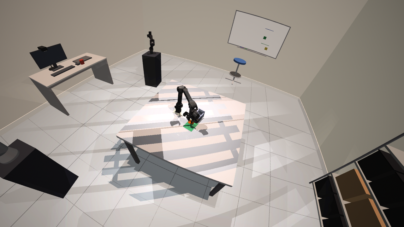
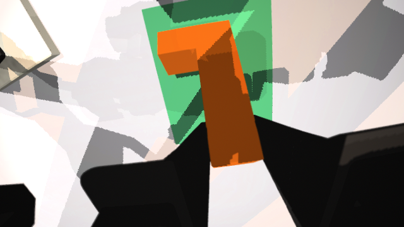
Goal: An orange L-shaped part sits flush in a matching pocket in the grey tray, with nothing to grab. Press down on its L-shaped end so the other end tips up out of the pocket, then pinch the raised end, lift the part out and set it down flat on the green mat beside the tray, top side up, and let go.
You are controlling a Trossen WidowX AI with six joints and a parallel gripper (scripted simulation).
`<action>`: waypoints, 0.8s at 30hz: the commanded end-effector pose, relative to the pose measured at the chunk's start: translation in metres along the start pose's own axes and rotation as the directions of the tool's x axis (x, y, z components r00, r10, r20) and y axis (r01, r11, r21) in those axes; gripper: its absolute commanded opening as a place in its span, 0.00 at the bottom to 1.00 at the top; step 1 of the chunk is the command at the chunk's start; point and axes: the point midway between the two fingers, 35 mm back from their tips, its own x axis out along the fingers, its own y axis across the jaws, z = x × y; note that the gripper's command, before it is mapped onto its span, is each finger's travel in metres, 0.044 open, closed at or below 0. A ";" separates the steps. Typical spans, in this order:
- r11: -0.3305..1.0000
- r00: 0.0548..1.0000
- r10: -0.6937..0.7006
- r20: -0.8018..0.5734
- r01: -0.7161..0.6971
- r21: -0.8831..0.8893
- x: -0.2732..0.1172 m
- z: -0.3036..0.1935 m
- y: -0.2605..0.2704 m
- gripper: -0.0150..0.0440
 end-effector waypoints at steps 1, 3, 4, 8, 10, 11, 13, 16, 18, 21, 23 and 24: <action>1.000 1.000 0.000 0.000 0.000 0.000 0.000 0.000 0.000 0.52; 1.000 1.000 0.000 0.000 0.000 0.000 0.000 0.000 0.000 0.61; 1.000 1.000 0.000 0.000 0.000 0.000 0.000 0.000 0.000 0.65; 1.000 1.000 0.000 -0.001 0.000 -0.001 -0.019 -0.001 -0.003 0.83; 1.000 1.000 0.000 -0.002 0.000 -0.001 -0.038 -0.002 -0.004 0.92; 1.000 1.000 0.000 -0.002 0.000 -0.002 -0.049 -0.002 -0.004 0.93; 1.000 1.000 0.000 -0.003 0.000 -0.003 -0.072 -0.001 -0.002 0.93; 1.000 1.000 0.000 -0.004 0.000 -0.003 -0.089 0.000 0.000 0.93; 1.000 1.000 0.000 -0.004 0.000 -0.003 -0.089 0.000 0.000 0.93; 1.000 1.000 -0.010 -0.004 0.010 0.000 -0.085 -0.001 -0.002 0.93; 1.000 1.000 -0.010 -0.004 0.010 0.000 -0.085 -0.001 -0.002 0.93; 1.000 1.000 -0.010 -0.004 0.010 0.000 -0.085 -0.001 -0.002 0.93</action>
